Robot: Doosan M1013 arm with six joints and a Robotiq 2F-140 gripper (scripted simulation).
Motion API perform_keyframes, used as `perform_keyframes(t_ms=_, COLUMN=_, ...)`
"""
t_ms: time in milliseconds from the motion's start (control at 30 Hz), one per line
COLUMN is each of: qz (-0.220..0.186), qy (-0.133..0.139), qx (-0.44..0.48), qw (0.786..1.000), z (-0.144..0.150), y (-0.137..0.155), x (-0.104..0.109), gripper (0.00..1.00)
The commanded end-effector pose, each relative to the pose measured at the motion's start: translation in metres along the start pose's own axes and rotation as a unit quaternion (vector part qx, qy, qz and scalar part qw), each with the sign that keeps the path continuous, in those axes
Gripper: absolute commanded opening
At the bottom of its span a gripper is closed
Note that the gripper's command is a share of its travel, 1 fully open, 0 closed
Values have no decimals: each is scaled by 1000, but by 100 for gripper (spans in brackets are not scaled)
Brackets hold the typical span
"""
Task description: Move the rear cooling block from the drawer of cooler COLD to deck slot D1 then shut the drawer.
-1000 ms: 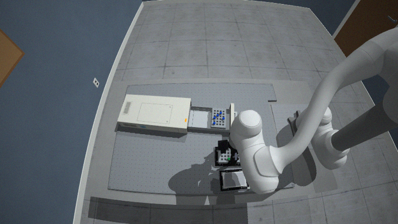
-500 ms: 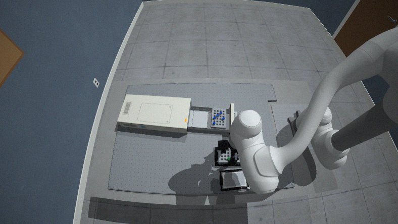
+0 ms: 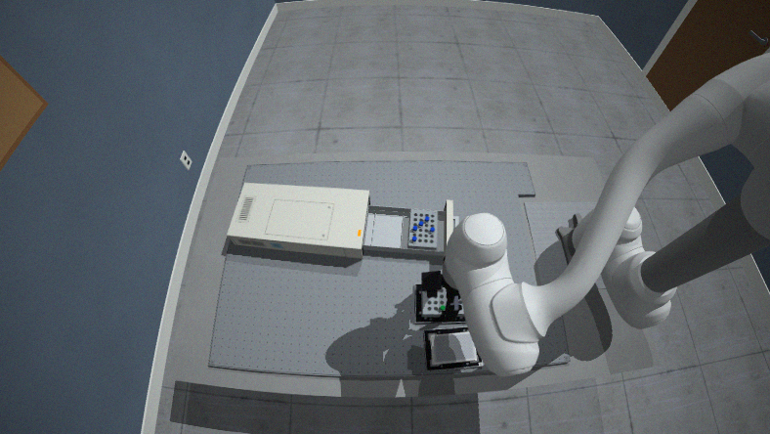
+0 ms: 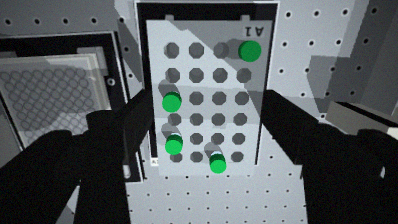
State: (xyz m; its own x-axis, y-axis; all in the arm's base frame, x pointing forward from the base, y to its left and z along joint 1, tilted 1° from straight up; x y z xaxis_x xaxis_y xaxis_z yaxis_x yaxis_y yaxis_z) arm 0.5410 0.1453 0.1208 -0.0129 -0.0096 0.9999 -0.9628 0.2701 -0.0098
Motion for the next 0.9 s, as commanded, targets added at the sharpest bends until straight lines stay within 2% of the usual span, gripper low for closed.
perform_keyframes(t_ms=0, qz=0, qy=0, qx=0, qw=1000, z=0, y=0, x=1, gripper=66)
perform_keyframes(t_ms=533, qz=0, qy=0, qx=0, qw=1000, z=0, y=0, x=1, gripper=66)
perform_keyframes(t_ms=567, qz=0, qy=0, qx=0, qw=1000, z=0, y=0, x=30, gripper=66)
perform_keyframes(t_ms=867, qz=0, qy=0, qx=0, qw=1000, z=0, y=0, x=42, gripper=66)
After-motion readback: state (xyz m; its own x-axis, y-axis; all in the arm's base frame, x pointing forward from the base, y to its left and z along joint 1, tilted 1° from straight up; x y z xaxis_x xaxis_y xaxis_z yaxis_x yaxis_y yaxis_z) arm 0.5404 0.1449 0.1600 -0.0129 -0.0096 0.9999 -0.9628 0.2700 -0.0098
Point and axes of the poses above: the point where the finger pads meet when closed, its own x axis back along the fingers, its own z axis across the jaws, y = z × x, the point moved 4 cm from there along x, back along the fingers, and after that the axes turned 12 degrees about -x, right-handed, at the moved point
